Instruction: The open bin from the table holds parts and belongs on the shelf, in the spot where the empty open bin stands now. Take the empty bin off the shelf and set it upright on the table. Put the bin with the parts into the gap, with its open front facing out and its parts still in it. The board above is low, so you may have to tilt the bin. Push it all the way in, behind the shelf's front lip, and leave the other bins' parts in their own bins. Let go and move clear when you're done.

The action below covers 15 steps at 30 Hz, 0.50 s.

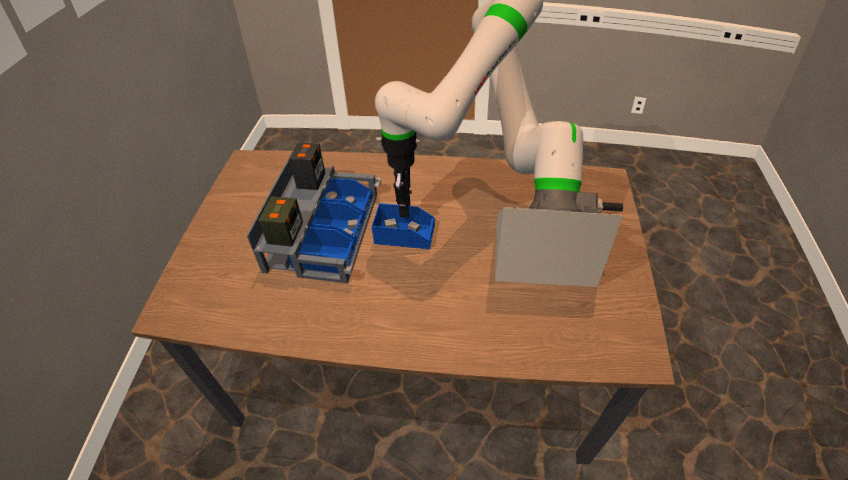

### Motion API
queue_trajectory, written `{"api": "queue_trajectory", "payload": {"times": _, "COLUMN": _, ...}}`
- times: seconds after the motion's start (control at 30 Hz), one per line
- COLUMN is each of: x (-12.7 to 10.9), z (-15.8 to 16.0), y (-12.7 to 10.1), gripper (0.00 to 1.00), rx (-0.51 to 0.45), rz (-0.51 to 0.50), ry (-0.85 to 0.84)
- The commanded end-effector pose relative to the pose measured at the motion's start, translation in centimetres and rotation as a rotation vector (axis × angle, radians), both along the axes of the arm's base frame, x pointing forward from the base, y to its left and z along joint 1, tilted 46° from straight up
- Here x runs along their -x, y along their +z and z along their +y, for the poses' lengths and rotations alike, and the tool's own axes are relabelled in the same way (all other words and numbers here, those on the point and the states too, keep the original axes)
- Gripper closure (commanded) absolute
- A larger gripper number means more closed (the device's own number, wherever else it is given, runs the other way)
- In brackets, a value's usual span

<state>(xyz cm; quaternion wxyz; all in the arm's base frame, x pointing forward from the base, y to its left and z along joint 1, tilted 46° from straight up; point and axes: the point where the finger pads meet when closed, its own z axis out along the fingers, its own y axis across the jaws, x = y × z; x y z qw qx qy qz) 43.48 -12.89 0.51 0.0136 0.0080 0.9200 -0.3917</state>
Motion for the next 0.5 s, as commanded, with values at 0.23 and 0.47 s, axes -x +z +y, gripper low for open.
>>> {"api": "queue_trajectory", "payload": {"times": 0.23, "x": -0.08, "z": 0.22, "y": 0.19, "gripper": 0.76, "rx": 0.0, "rz": -0.001, "ry": 0.001}}
{"api": "queue_trajectory", "payload": {"times": 0.47, "x": -0.07, "z": 0.53, "y": 0.48, "gripper": 0.76, "rx": 0.0, "rz": -0.001, "ry": 0.001}}
